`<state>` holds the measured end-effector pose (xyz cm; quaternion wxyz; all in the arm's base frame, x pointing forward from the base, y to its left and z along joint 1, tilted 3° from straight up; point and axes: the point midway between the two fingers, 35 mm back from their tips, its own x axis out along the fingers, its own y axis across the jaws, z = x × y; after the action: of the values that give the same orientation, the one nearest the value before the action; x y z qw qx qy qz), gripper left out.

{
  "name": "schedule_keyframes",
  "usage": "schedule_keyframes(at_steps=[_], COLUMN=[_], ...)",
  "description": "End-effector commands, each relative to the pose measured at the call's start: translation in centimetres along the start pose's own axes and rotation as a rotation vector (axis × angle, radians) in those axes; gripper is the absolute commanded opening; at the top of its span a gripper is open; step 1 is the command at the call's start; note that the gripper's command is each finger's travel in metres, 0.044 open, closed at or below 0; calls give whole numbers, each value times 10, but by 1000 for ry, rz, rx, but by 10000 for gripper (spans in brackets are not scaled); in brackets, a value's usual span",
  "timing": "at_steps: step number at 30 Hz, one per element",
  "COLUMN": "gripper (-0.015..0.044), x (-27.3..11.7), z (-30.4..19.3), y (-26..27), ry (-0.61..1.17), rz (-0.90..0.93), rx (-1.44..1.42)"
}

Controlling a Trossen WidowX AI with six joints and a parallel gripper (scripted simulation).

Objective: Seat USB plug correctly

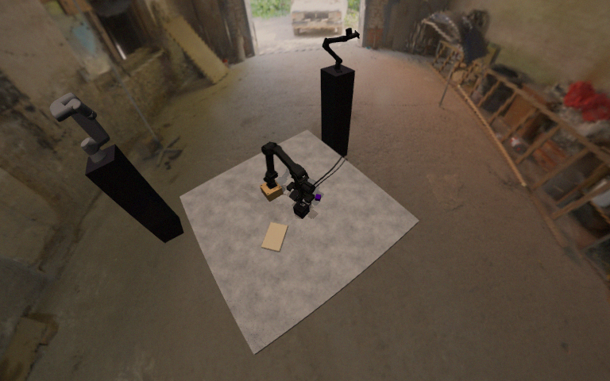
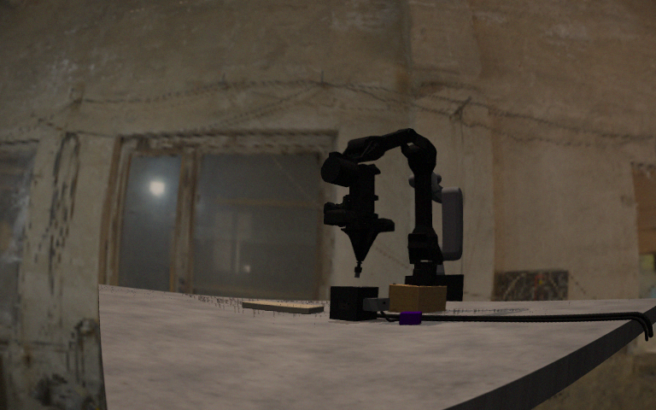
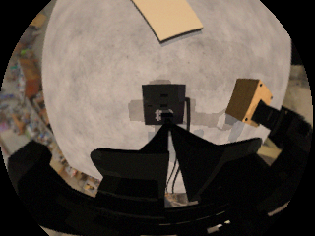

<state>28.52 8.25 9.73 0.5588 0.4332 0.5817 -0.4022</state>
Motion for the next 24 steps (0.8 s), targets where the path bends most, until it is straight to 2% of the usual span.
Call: schedule_keyframes(at_steps=[1,24], gripper=[0,0], x=[0,2], z=[0,-1], y=[0,0], ry=[0,16], rz=[0,0], rx=[5,1])
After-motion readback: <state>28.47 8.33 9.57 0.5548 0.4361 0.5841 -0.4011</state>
